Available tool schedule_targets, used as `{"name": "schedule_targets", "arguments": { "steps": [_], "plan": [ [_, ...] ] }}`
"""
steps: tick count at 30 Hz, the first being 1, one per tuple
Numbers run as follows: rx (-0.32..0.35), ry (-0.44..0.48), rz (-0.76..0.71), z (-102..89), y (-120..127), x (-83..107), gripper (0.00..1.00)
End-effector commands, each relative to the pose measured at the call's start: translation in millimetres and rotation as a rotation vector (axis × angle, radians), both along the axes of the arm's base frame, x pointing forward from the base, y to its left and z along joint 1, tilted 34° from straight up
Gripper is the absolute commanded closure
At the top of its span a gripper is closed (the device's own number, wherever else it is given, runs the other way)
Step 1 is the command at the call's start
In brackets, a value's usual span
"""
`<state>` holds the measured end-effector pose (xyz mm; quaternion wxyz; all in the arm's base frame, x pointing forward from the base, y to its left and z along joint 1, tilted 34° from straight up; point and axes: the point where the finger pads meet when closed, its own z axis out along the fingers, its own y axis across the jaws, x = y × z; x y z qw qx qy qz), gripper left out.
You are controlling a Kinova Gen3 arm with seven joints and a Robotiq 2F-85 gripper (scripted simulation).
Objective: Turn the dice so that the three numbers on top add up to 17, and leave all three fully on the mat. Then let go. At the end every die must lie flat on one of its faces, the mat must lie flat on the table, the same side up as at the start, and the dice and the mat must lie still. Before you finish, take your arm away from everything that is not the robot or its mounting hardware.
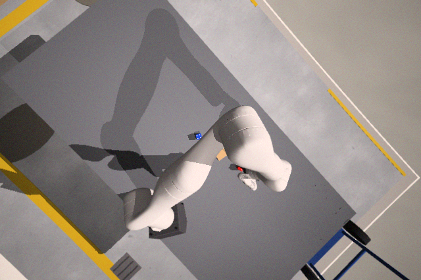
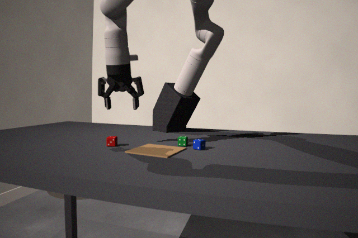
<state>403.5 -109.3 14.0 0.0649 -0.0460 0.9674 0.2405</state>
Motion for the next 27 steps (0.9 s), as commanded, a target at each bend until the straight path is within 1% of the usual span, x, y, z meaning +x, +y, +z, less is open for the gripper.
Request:
{"name": "schedule_targets", "arguments": {
  "steps": [1, 3, 8, 9, 14, 15, 24, 27],
  "plan": [
    [-0.001, -0.001, -0.002, 0.5, -1, 0.0, 0.00],
    [0.004, -0.015, -0.020, 1.8, -6, 3.5, 0.00],
    [0.004, -0.015, -0.020, 1.8, -6, 3.5, 0.00],
    [0.009, -0.027, -0.036, 3.2, -10, 6.7, 0.00],
    [0.009, -0.027, -0.036, 3.2, -10, 6.7, 0.00],
    [0.012, -0.040, -0.051, 4.5, -14, 9.6, 0.00],
    [0.016, -0.051, -0.066, 5.8, -18, 12.4, 0.00],
    [0.023, -0.081, -0.105, 9.2, -30, 19.3, 0.00]
  ]
}}
